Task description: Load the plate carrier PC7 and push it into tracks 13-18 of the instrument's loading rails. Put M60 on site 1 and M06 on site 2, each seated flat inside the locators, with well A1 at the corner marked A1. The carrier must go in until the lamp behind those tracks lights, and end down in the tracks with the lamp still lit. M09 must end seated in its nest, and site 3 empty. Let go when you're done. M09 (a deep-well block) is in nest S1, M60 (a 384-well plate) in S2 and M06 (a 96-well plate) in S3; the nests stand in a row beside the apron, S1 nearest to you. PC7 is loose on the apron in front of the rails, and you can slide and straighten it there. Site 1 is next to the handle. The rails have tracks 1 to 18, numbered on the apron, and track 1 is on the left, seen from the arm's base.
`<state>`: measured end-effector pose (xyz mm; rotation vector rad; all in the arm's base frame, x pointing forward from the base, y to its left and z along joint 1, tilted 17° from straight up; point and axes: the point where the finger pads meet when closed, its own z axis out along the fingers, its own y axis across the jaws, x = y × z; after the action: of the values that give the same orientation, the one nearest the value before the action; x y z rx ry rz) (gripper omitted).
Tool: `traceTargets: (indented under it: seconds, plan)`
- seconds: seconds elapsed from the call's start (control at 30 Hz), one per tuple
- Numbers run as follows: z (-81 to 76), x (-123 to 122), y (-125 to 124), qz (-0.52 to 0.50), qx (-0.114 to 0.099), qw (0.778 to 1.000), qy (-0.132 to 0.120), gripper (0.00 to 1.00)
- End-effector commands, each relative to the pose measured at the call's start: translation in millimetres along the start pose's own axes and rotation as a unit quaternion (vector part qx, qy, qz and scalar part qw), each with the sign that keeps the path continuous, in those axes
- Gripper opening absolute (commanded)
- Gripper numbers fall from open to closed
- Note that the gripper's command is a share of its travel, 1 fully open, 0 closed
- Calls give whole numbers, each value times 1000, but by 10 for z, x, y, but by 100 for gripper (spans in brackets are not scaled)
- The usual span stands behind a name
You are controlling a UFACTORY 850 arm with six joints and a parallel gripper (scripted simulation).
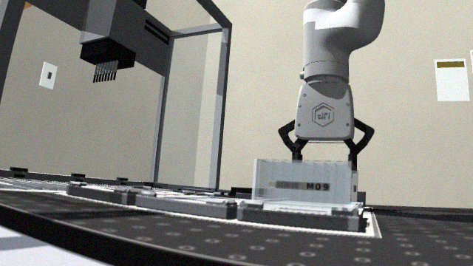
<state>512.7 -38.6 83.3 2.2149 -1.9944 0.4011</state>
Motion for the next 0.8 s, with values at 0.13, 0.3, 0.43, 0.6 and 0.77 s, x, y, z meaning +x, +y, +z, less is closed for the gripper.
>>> traceTargets:
  seconds: [0.13, 0.3, 0.43, 0.6, 0.77]
  plan:
    - [-122, 2, -10, 0, 0, 1000, 0, 100]
    - [-205, 2, -10, 0, 0, 1000, 0, 100]
    - [-272, 2, -10, 0, 0, 1000, 0, 100]
    - [-321, 2, -10, 0, 0, 1000, 0, 100]
    - [-405, 2, -10, 0, 0, 1000, 0, 100]
